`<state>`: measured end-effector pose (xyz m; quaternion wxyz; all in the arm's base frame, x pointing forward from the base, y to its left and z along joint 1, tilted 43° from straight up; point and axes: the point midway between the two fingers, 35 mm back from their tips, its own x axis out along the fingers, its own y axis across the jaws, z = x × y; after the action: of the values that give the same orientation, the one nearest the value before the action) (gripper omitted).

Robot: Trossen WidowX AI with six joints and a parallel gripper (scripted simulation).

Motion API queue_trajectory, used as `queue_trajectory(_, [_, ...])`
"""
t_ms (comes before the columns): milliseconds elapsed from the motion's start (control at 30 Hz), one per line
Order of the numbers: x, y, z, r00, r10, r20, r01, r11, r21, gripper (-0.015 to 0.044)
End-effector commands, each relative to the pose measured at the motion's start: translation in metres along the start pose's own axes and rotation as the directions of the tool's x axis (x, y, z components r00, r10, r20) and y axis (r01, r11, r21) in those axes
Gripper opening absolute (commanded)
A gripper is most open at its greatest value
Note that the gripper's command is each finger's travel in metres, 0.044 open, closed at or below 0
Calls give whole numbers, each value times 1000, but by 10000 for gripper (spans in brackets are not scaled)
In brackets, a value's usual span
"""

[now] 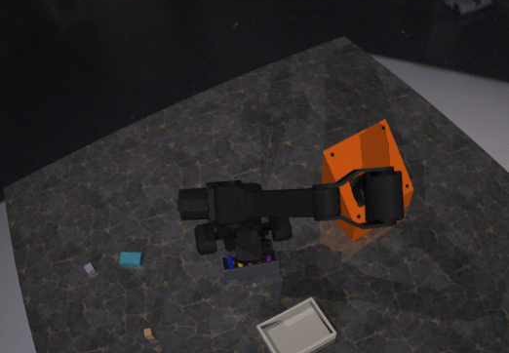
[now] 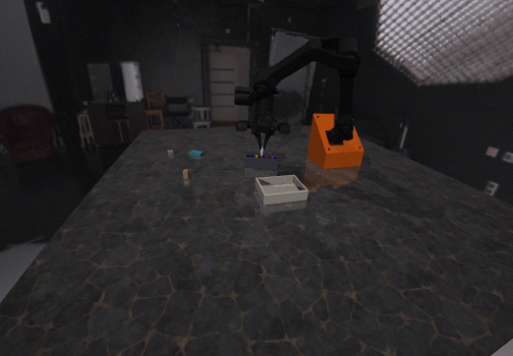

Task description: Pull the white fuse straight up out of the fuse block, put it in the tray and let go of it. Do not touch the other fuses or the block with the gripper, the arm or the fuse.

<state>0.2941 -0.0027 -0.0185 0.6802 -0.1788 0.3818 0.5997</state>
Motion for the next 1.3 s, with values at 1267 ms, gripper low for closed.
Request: queue_trajectory(1267, [-28,20,103,1000,-8,-21,8,1000,-2,0])
